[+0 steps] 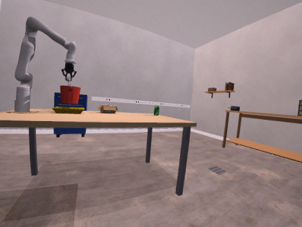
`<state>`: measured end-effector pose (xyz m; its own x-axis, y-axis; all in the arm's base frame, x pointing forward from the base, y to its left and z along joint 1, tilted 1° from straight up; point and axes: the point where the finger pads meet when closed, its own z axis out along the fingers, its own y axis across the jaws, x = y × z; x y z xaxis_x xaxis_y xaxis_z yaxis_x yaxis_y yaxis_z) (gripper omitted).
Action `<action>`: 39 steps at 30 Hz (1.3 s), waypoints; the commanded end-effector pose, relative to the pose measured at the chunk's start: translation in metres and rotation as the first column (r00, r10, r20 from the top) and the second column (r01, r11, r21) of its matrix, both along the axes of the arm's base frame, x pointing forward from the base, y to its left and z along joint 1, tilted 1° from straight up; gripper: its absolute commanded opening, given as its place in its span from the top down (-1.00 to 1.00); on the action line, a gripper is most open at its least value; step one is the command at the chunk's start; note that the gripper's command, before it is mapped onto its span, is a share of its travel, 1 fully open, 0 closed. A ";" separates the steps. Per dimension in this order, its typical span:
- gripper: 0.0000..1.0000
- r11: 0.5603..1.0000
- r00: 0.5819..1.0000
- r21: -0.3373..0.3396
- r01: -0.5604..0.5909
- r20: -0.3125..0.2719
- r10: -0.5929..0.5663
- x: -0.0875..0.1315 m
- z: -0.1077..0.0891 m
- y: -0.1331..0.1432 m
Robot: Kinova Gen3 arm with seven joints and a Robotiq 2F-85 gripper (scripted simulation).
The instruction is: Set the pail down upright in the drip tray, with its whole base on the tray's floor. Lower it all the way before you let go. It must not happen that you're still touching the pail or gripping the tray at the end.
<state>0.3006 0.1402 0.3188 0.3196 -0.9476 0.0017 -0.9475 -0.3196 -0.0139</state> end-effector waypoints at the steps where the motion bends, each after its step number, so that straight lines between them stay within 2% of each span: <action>1: 0.80 1.000 1.000 -0.008 -0.002 -0.004 0.002 -0.001 0.000 0.003; 39: 0.80 1.000 1.000 -0.008 -0.008 -0.003 0.008 -0.002 0.000 0.010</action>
<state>0.2982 0.1519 0.3186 0.3314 -0.9435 0.0004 -0.9434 -0.3314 -0.0132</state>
